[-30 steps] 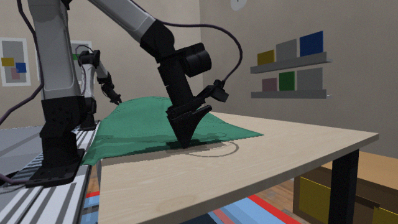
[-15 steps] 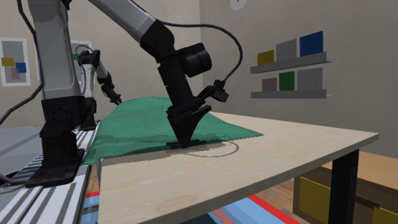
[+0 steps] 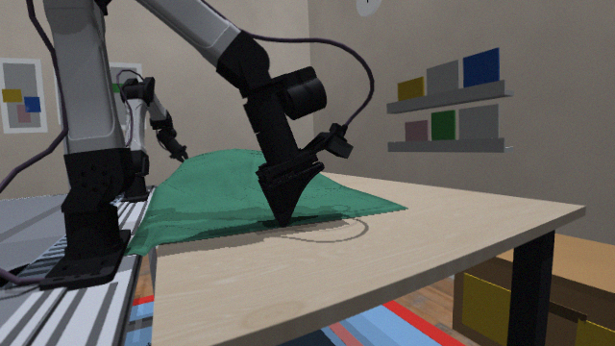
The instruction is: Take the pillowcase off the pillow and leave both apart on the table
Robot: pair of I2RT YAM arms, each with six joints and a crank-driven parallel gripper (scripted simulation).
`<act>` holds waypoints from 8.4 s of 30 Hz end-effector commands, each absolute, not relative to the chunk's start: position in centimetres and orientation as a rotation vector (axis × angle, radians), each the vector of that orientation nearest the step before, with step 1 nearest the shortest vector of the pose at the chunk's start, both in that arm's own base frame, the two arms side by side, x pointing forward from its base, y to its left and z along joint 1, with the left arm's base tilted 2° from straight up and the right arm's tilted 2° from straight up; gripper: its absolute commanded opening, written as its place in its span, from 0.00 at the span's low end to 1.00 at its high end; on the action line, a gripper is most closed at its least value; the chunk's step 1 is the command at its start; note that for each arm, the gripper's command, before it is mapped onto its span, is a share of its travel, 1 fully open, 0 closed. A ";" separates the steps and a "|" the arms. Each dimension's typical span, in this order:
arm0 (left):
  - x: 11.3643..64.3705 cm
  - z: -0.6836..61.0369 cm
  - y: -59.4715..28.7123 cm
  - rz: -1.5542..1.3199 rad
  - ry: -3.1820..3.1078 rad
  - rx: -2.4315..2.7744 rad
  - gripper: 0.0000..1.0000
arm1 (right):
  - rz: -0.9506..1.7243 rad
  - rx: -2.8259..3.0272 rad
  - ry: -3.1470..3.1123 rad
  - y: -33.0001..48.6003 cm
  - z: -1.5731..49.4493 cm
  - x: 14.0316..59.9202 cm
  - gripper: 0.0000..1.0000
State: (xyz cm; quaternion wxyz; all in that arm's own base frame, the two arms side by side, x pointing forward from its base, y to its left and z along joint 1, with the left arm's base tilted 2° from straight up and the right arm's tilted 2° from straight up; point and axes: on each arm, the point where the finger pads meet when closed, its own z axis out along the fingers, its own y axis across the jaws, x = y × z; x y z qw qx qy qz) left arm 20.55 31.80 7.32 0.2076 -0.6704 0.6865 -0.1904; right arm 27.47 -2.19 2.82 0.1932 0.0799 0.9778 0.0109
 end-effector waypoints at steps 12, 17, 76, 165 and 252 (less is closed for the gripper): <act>21.2 7.2 31.8 -0.515 1.930 -1.818 0.01 | 0.012 0.240 2.853 -2.4 0.8 24.7 0.17; 21.2 7.2 31.8 -0.515 1.930 -1.818 0.01 | 0.012 0.240 2.853 -2.4 0.8 24.7 0.13; 21.2 7.2 31.8 -0.515 1.930 -1.818 0.01 | 0.010 0.235 2.798 -2.5 2.9 25.9 0.01; 21.2 7.2 31.8 -0.515 1.930 -1.818 0.01 | 0.034 0.230 2.720 -2.1 12.6 27.1 0.01; 21.1 7.2 31.9 -0.513 1.925 -1.823 0.01 | -0.104 0.093 1.875 -3.4 39.5 35.0 0.01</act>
